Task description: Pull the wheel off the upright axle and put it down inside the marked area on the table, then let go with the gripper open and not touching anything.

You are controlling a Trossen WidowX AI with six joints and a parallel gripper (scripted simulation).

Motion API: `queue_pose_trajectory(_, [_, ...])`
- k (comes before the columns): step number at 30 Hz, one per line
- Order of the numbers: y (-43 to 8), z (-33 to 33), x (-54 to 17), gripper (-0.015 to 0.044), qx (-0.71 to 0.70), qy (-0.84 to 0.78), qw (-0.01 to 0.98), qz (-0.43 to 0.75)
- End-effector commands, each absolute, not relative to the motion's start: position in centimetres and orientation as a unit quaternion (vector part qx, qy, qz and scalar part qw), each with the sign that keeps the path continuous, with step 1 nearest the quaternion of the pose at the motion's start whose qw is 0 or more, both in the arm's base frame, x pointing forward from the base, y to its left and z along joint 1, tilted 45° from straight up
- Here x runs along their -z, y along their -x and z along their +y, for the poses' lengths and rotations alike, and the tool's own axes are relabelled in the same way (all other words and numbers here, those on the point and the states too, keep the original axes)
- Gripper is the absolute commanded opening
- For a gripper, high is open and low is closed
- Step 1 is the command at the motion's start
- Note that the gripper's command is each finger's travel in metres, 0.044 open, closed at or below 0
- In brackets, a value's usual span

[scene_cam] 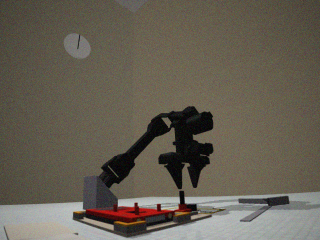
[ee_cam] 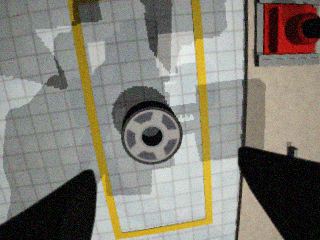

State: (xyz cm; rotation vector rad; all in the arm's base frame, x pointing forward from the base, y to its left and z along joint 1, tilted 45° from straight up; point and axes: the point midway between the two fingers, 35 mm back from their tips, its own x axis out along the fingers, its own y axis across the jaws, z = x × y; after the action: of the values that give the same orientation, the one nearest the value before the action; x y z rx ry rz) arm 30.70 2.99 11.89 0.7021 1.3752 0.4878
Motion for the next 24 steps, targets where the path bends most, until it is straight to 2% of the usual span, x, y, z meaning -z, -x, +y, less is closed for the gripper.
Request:
queue_pose_trajectory(1, [-29.2, 1.8, -11.7, 0.0431, -0.210, -0.311, 0.690, 0.619])
queue_pose_trajectory(11, [-22.0, -1.7, -12.4, 0.0440, -0.218, -0.312, 0.689, 0.617])
queue_pose_trajectory(24, [-21.6, -1.8, -12.5, 0.0440, -0.220, -0.313, 0.689, 0.616])
